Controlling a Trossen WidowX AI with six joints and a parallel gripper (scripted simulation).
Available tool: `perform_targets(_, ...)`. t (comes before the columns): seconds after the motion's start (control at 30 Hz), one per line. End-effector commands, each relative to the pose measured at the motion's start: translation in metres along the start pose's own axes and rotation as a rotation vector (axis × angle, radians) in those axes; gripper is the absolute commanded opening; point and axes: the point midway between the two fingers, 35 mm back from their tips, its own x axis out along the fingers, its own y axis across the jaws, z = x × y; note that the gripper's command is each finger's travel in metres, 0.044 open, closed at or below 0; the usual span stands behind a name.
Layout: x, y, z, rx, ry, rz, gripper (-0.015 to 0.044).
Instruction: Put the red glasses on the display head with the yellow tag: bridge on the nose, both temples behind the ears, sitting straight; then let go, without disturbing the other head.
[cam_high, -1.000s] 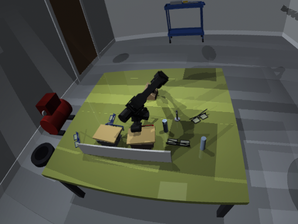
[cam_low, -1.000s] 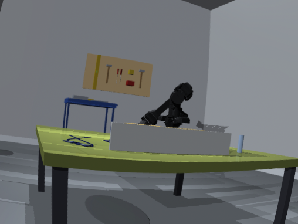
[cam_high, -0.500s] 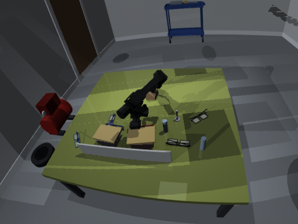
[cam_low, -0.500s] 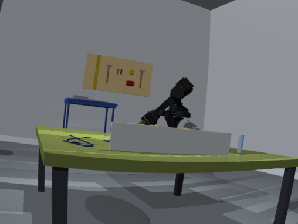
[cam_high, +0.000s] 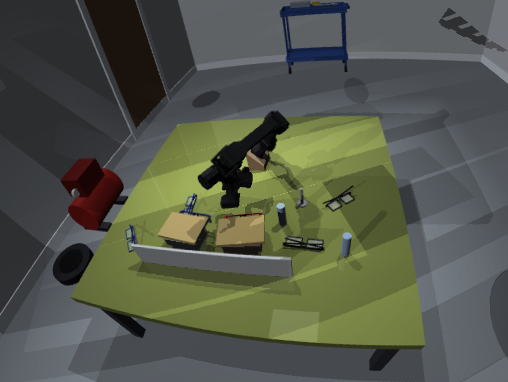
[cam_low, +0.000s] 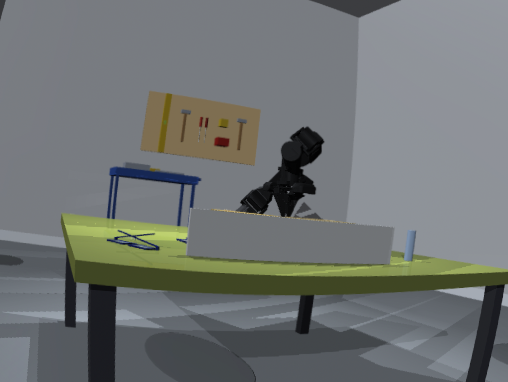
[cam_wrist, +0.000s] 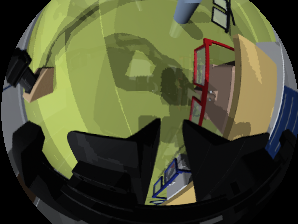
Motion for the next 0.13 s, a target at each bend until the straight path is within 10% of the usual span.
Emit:
perform_targets(0.0,-0.0054,0.0157,-0.0002,-0.001,0.001,0.006,0.0107)
perform_targets(0.1,-0.0045,0.0102,0.0002,0.001,0.0,0.001,0.0134)
